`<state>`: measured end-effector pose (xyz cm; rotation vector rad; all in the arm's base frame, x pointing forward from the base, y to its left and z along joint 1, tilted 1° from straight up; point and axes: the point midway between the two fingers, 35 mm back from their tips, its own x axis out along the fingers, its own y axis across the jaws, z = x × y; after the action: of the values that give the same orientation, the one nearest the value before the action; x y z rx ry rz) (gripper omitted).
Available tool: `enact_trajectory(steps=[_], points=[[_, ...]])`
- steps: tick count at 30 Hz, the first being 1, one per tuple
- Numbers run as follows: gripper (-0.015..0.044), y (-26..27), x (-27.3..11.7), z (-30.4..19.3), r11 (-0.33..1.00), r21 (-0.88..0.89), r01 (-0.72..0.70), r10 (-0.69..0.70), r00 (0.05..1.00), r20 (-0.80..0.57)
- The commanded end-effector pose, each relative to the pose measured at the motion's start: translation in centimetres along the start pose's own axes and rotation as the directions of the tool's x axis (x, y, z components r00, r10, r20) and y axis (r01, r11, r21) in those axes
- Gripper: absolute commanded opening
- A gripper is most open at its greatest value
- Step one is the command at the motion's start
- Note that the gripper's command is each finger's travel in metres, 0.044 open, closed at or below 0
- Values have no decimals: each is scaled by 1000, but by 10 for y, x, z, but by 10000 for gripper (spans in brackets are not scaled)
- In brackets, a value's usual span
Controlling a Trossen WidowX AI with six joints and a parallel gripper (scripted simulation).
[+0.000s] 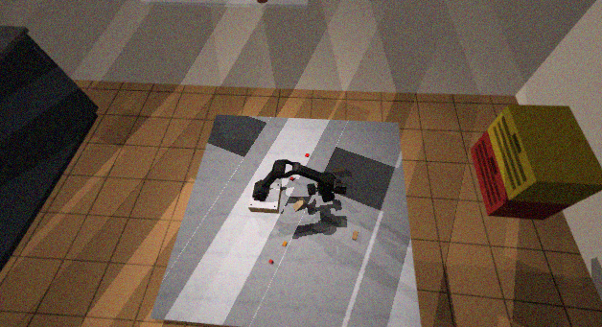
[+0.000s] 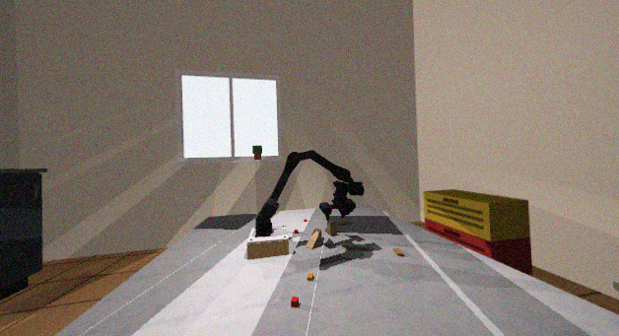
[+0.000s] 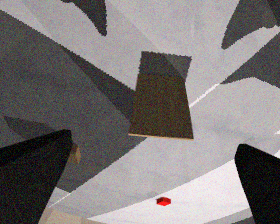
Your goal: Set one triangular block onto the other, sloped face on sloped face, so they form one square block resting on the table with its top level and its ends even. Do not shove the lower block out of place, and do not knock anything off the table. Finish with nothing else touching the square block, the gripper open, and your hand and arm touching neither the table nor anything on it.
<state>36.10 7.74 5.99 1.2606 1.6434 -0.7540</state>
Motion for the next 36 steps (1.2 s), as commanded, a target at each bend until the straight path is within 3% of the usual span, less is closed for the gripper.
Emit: enact_trajectory(steps=[1,36], points=[[440,-1,9,-1,1000,7,6,-6,1000,-6],[440,-2,66,-2,1000,7,6,-6,1000,-8]])
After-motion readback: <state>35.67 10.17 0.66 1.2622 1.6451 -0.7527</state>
